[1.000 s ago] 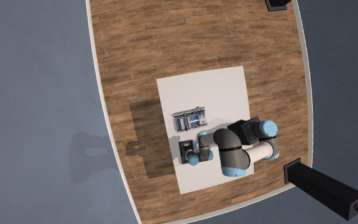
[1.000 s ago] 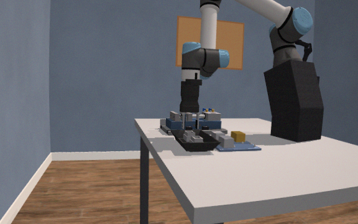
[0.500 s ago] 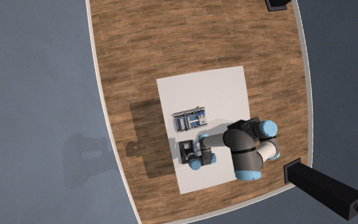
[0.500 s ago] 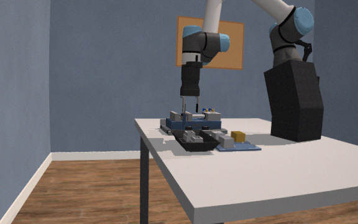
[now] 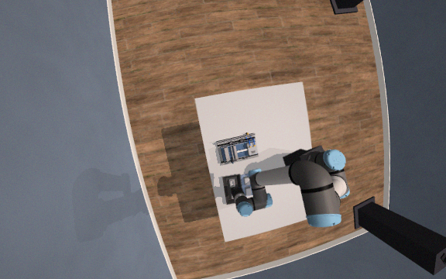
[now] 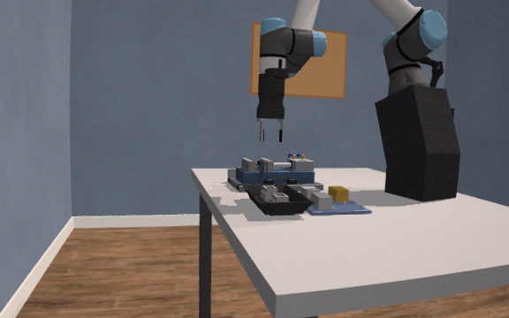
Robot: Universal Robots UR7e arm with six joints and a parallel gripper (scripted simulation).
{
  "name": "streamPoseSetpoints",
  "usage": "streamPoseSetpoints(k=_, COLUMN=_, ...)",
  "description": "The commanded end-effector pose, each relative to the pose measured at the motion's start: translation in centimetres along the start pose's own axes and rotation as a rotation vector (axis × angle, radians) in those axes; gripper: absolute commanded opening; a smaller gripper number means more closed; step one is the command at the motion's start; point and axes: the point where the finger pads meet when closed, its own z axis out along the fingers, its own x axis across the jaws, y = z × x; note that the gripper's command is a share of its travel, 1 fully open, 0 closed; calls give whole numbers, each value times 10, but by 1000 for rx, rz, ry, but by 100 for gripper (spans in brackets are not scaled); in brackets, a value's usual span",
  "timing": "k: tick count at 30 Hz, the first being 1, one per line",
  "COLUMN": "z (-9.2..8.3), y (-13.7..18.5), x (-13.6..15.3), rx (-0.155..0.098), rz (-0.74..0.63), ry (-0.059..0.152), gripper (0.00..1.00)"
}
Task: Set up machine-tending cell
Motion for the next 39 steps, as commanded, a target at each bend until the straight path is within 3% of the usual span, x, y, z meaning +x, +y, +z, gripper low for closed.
streamPoseSetpoints(k=1, z=-5, y=0, x=0, rx=0, rz=0, ry=0, gripper=100)
streamPoseSetpoints(k=2, z=-5, y=0, x=0, rx=0, rz=0, ry=0, gripper=100)
streamPoseSetpoints(k=3, z=-5, y=0, x=0, rx=0, rz=0, ry=0, gripper=0)
streamPoseSetpoints(k=39, z=-5, y=0, x=0, rx=0, rz=0, ry=0, gripper=0)
